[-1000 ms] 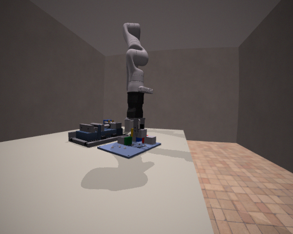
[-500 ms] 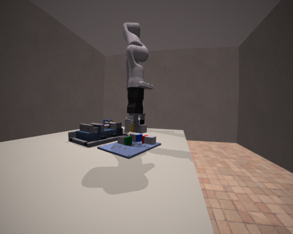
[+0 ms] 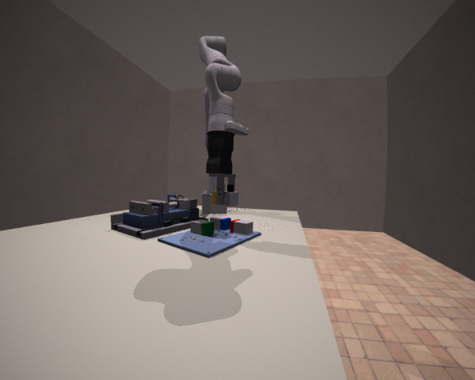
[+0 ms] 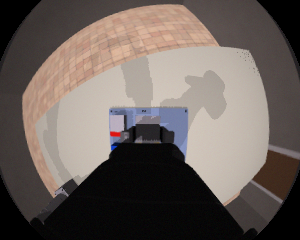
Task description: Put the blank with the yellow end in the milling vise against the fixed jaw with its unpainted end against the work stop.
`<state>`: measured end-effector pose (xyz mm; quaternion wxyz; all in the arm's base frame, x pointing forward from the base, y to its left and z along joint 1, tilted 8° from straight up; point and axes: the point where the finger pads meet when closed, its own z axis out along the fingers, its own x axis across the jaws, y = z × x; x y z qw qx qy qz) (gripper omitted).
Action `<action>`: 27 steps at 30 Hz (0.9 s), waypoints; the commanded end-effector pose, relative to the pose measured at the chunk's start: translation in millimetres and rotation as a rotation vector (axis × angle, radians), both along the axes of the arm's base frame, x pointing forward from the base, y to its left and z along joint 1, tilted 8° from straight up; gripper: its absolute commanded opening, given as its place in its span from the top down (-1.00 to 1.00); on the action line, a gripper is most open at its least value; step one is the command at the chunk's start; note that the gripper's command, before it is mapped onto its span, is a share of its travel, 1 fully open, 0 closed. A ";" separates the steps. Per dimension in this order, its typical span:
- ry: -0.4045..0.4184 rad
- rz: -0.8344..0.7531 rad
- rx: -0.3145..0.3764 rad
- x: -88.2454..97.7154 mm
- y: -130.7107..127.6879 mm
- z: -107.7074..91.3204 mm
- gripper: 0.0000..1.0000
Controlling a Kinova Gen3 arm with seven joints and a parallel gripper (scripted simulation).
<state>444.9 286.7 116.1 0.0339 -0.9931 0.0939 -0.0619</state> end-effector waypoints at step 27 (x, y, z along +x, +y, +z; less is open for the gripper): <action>-0.006 0.003 0.005 -2.5 -0.2 42.3 1.00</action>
